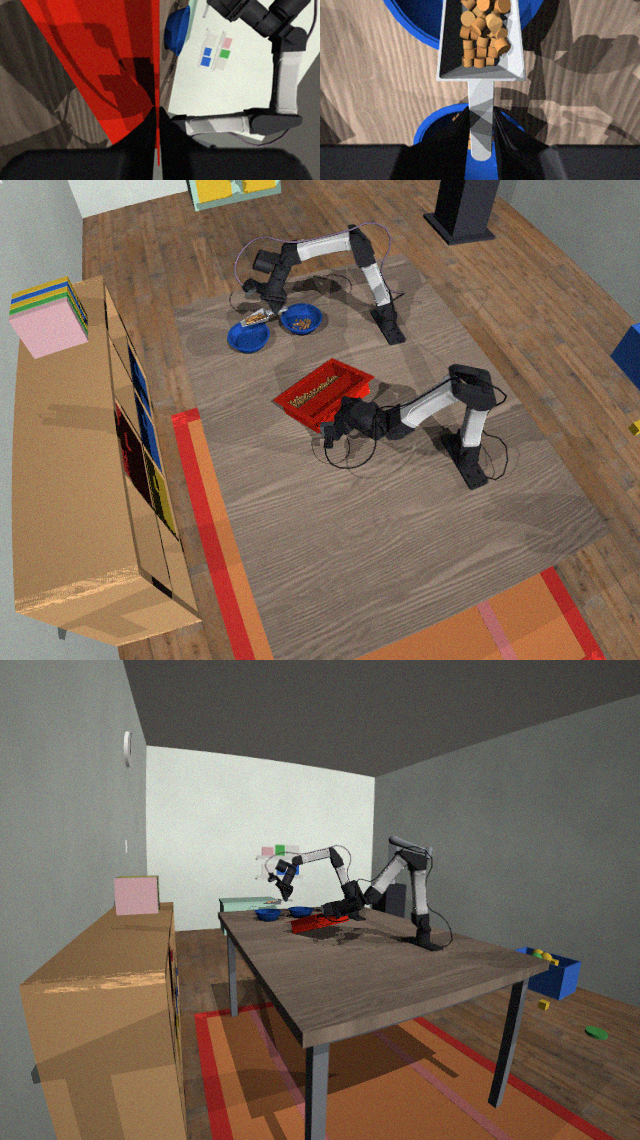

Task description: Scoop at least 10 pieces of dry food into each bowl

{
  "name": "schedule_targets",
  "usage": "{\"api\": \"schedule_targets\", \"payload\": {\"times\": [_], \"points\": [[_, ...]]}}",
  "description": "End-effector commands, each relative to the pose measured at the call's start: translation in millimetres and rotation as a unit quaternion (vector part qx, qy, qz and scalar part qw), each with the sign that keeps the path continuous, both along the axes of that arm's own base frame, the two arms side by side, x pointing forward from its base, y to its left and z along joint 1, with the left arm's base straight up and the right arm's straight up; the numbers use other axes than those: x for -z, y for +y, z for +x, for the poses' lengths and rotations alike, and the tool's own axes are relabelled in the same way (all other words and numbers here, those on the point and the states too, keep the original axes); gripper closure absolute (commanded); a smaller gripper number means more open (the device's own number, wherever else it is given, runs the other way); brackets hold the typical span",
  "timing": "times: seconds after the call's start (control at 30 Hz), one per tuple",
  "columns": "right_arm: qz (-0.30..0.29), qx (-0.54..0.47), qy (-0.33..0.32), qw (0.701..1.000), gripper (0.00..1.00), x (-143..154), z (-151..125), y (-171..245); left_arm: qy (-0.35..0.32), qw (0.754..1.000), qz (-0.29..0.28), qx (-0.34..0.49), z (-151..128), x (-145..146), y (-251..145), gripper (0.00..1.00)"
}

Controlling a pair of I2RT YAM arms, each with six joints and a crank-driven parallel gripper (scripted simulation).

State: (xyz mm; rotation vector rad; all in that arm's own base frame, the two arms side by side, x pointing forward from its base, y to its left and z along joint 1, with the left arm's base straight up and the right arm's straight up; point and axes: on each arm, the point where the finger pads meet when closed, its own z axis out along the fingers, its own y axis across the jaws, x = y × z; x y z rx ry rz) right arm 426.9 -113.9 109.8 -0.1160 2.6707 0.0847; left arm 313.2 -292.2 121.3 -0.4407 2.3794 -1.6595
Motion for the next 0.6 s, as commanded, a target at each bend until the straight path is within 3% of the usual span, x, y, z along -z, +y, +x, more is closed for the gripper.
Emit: {"api": "schedule_targets", "payload": {"times": [0.0,0.57], "points": [[-0.026,-0.002,-0.013,1.0,1.0,-23.7,4.3,-3.6,-0.069,0.997,-0.027,0.01,10.3,-42.7,-6.5,1.0],[-0.025,-0.003,-0.015,1.0,1.0,-19.8,7.3,-4.9,-0.069,0.997,-0.027,0.01,10.3,-42.7,-6.5,1.0]]}}
